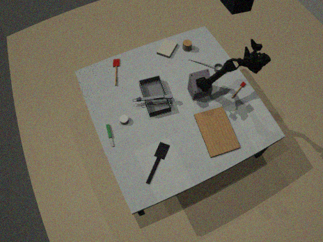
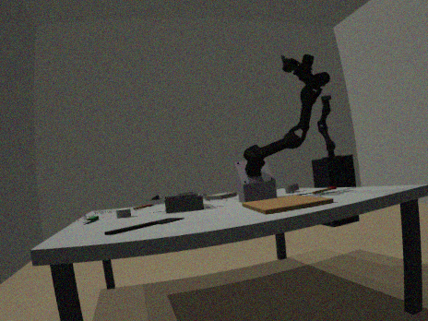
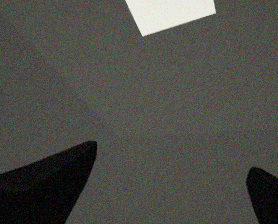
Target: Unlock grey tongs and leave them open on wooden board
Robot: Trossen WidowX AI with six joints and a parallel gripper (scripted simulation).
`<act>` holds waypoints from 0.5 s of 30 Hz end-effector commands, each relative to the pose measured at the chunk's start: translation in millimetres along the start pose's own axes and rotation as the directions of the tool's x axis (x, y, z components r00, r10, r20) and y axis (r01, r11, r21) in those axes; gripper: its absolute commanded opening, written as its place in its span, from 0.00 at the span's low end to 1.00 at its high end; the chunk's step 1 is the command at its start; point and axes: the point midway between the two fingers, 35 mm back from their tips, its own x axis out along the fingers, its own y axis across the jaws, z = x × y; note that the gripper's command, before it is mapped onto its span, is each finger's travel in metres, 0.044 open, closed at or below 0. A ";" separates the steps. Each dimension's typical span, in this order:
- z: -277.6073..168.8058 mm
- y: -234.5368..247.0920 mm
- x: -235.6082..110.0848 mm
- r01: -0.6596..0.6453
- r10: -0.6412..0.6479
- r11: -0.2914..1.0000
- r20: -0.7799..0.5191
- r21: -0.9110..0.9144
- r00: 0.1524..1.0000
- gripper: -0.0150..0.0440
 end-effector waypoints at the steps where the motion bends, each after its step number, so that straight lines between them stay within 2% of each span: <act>1: 1.1 2.3 0.4 -0.004 0.004 1.000 0.004 -0.005 1.000 0.89; 5: 10.6 23.6 2.8 -0.032 0.034 0.999 0.038 -0.041 0.999 0.71; 6: 12.6 29.4 3.3 -0.039 0.041 0.998 0.044 -0.046 0.998 0.69; 15: 31.2 107.3 2.2 -0.125 0.151 0.973 0.126 -0.193 0.981 0.69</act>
